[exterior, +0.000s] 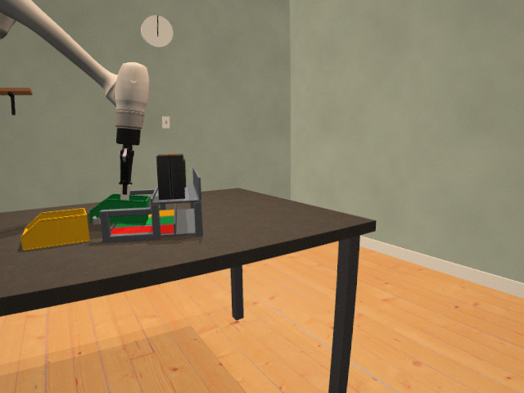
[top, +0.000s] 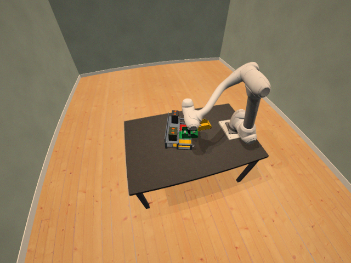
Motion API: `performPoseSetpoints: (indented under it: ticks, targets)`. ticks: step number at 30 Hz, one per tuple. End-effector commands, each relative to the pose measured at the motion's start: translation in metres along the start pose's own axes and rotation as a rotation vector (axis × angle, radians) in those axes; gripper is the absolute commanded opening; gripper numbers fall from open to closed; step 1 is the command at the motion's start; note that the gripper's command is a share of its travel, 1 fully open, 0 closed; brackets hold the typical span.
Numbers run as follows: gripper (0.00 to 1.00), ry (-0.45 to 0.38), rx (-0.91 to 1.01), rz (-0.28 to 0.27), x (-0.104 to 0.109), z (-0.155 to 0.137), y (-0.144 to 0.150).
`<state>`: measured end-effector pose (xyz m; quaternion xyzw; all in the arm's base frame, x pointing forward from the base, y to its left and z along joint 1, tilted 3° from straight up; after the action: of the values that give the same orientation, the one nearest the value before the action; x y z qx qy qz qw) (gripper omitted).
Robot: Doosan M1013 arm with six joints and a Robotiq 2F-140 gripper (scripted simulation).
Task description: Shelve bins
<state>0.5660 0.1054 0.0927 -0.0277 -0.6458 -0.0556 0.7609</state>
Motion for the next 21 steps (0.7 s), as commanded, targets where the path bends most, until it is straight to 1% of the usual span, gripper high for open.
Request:
performPoseSetpoints:
  ticks: [1,21]
  targets:
    - [0.1,-0.001,0.0,0.0,0.0002,-0.0007,0.0]
    - [0.1,-0.01,0.0,0.0,0.0005,-0.009,-0.0001]
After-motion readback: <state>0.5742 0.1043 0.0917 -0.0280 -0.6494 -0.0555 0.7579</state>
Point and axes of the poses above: the point where the finger pads meet when closed, its own x axis back along the fingers, its own y axis across the jaws, z = x × y, the point moved 4 cm from there along x, back along the fingers, and after that the axes turned 1 degree about x, right-handed, at the moved point
